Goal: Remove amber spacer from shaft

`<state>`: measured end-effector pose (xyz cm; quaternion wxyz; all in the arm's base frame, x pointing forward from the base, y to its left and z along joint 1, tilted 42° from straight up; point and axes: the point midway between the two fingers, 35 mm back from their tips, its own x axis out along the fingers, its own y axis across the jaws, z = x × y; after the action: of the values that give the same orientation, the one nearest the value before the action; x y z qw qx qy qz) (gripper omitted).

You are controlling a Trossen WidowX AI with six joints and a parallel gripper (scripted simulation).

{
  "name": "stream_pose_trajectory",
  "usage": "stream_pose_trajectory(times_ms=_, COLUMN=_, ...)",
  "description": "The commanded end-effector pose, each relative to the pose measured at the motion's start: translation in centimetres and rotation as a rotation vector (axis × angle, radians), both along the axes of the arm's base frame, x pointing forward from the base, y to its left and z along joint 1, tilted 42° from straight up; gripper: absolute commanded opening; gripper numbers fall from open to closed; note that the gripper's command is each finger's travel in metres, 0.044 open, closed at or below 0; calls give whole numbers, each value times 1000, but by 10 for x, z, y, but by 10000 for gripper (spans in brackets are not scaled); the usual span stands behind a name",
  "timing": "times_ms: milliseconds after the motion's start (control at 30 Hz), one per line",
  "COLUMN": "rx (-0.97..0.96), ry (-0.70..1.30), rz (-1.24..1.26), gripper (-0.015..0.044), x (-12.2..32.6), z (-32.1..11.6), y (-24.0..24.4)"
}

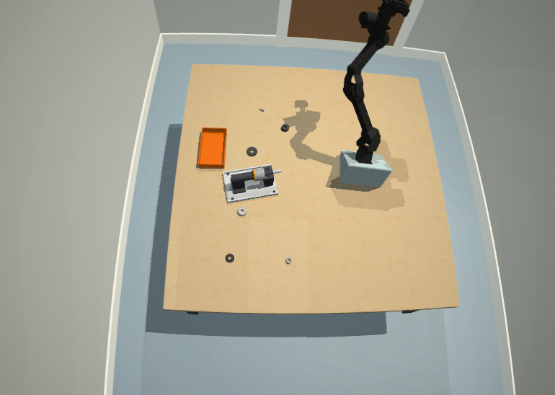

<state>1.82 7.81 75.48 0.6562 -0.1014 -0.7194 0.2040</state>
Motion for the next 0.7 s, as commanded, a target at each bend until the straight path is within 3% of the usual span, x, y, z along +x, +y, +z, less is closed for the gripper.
stream_pose_trajectory(times_ms=0, rx=2, ry=-4, rz=5, gripper=426, x=-2, z=0, y=-1)
stream_pose_trajectory(times_ms=400, rx=155, ry=-248, rz=333, gripper=440, x=-126, z=-24, y=-92)
stream_pose_trajectory(times_ms=667, rx=300, ry=-383, rz=543, gripper=440, x=-164, z=-59, y=-184)
